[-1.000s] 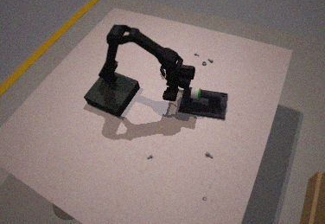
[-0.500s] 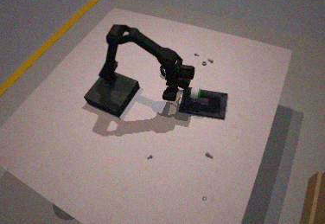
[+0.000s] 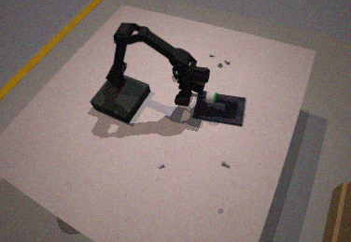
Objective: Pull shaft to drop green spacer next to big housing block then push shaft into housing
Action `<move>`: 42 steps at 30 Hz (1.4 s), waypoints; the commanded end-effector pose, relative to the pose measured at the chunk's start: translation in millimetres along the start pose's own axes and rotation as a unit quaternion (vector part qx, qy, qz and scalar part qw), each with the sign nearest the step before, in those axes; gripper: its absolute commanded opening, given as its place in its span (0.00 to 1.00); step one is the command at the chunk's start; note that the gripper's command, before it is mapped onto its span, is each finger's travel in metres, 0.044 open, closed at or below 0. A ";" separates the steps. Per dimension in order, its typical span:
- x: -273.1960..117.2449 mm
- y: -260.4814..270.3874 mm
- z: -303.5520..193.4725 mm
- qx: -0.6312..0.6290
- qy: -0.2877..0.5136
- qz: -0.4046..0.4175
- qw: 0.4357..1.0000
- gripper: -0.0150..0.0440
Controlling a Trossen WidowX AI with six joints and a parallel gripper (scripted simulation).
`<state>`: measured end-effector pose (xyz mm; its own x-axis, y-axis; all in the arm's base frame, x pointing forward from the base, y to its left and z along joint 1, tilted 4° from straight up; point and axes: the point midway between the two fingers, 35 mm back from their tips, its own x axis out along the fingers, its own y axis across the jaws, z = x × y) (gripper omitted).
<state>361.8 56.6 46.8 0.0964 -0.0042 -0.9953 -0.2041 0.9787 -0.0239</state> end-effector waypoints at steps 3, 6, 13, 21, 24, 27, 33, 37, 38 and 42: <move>0.4 -0.2 -2.1 -0.001 0.002 0.000 1.000 0.25; 0.4 -0.2 -2.4 -0.001 0.002 0.000 1.000 0.25; 0.5 -0.2 -3.3 -0.001 0.002 0.000 1.000 0.25; 0.5 -0.2 -4.2 -0.001 0.002 0.000 1.000 0.25; 0.5 -0.2 -4.6 -0.001 0.002 0.000 1.000 0.25; 0.5 -0.2 -4.9 -0.001 0.002 0.000 1.000 0.25; 0.5 -0.2 -5.6 -0.001 0.002 0.000 1.000 0.25; 0.5 -0.2 -6.1 -0.001 0.002 0.000 1.000 0.25; 0.5 -0.2 -6.2 -0.001 0.002 0.000 1.000 0.25; 0.5 -0.2 -6.7 -0.001 0.002 0.000 1.000 0.25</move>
<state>357.4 55.6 46.5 0.0975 -0.0041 -0.9952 -0.2036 0.9788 -0.0239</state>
